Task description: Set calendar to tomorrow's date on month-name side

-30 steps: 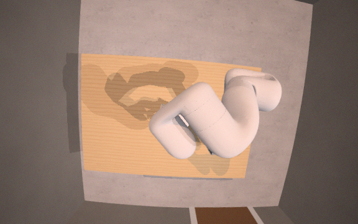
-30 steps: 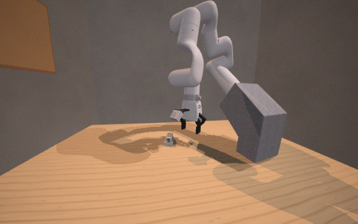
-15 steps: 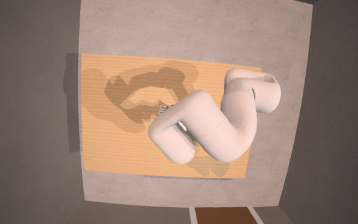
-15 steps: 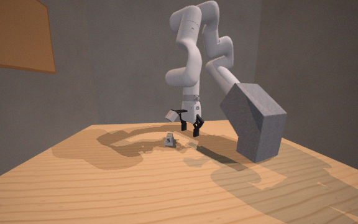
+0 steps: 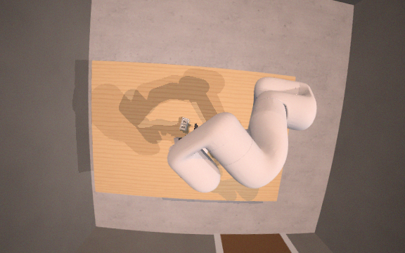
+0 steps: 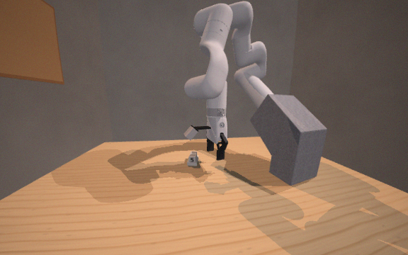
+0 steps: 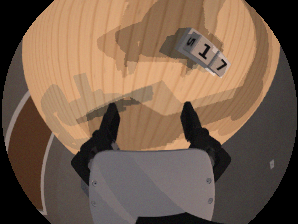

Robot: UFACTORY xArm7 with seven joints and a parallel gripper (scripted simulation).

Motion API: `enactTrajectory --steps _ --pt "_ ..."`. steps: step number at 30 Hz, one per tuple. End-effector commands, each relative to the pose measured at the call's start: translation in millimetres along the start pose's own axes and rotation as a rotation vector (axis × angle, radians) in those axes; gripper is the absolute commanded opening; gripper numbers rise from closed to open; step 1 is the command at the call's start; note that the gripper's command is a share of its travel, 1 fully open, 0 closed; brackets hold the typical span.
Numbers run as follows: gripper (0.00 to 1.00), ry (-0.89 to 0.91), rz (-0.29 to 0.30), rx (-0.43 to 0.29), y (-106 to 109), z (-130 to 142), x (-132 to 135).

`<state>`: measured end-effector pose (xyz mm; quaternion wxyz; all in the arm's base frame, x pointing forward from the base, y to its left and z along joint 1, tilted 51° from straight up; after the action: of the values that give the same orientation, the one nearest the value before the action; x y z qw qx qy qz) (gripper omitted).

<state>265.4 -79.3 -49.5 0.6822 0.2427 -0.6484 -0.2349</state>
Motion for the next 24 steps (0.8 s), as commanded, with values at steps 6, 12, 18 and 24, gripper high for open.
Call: enactTrajectory --steps 6,12,18,24 --pt "1.00 -0.085 0.006 0.000 1 -11 -15" --pt "1.00 -0.216 0.005 0.001 0 -24 -35" --pt "1.00 -0.216 0.005 0.001 0 -26 -36" --pt "1.00 -0.216 0.005 0.001 -9 -26 -36"
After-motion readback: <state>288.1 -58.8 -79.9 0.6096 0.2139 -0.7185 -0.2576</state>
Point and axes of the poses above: the point where the finger pads meet when closed, its own y axis back along the fingers, its own x axis across the jaws, z = x × y, the point moved 9 cm from there along y, back along the fingers, and after that the axes turned 1 degree about y, right-handed, at the moved point
